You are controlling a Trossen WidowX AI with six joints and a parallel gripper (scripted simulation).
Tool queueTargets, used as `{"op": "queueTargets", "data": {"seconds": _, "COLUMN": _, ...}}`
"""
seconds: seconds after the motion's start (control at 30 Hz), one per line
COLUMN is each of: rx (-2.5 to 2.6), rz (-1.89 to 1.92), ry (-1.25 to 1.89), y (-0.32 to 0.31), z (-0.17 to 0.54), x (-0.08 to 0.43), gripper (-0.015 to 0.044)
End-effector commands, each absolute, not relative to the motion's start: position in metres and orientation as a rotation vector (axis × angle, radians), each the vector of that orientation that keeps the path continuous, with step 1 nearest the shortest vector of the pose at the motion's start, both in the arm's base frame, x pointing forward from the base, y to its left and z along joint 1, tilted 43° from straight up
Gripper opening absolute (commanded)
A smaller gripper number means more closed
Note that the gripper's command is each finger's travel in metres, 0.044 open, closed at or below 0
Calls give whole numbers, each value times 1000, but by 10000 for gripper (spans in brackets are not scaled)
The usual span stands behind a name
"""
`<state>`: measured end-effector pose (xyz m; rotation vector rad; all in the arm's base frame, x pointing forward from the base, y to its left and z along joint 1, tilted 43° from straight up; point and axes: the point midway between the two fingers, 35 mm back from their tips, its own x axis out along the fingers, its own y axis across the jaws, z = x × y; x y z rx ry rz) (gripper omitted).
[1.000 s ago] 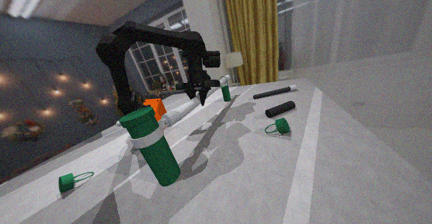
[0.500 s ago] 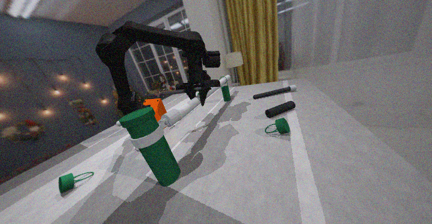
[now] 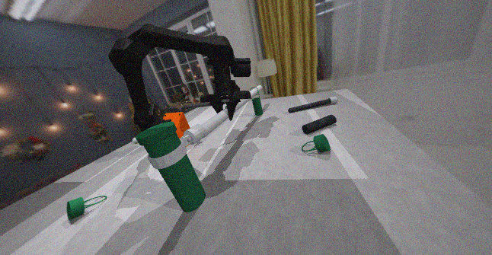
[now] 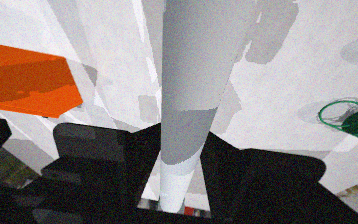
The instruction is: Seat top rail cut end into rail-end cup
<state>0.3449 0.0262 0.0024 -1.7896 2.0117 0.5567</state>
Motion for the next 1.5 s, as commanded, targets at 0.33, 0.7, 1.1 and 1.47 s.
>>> {"op": "queueTargets", "data": {"seconds": 0.33, "rx": -1790, "rz": 557, "ry": 2012, "y": 26, "z": 2, "x": 345, "gripper": 0}}
{"op": "queueTargets", "data": {"seconds": 0.7, "rx": -1793, "rz": 555, "ry": 2014, "y": 26, "z": 4, "x": 345, "gripper": 0}}
{"op": "queueTargets", "data": {"seconds": 1.1, "rx": -1796, "rz": 553, "ry": 2016, "y": 27, "z": 5, "x": 346, "gripper": 0}}
{"op": "queueTargets", "data": {"seconds": 1.47, "rx": -1798, "rz": 553, "ry": 2017, "y": 27, "z": 7, "x": 347, "gripper": 0}}
